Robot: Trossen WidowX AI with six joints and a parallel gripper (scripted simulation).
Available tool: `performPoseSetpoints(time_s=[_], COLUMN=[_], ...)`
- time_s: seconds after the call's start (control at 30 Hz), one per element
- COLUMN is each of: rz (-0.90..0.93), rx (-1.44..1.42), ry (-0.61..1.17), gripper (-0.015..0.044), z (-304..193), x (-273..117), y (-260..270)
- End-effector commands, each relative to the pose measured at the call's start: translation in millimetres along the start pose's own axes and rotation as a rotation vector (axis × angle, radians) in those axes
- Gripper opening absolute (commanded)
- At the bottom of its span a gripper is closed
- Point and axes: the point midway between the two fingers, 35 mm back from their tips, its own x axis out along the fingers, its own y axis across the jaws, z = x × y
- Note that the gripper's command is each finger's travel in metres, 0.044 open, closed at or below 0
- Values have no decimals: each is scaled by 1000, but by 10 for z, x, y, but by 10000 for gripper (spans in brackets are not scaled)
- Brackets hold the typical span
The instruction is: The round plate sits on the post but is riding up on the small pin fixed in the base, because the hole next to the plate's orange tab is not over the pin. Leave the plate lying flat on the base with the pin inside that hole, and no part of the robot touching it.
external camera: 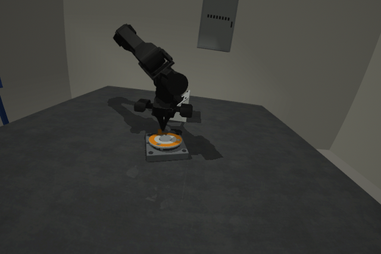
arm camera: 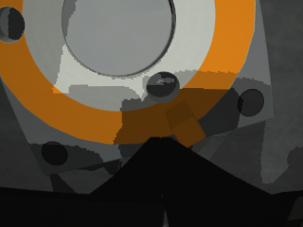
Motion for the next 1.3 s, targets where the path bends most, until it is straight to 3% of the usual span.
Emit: performPoseSetpoints(time_s=[0.0,1.27], rz=[-12,-13], rx=[12,13], ry=[-7,-8], gripper=[0,0], z=[38,287], x=[2,-28], y=[-83,-296])
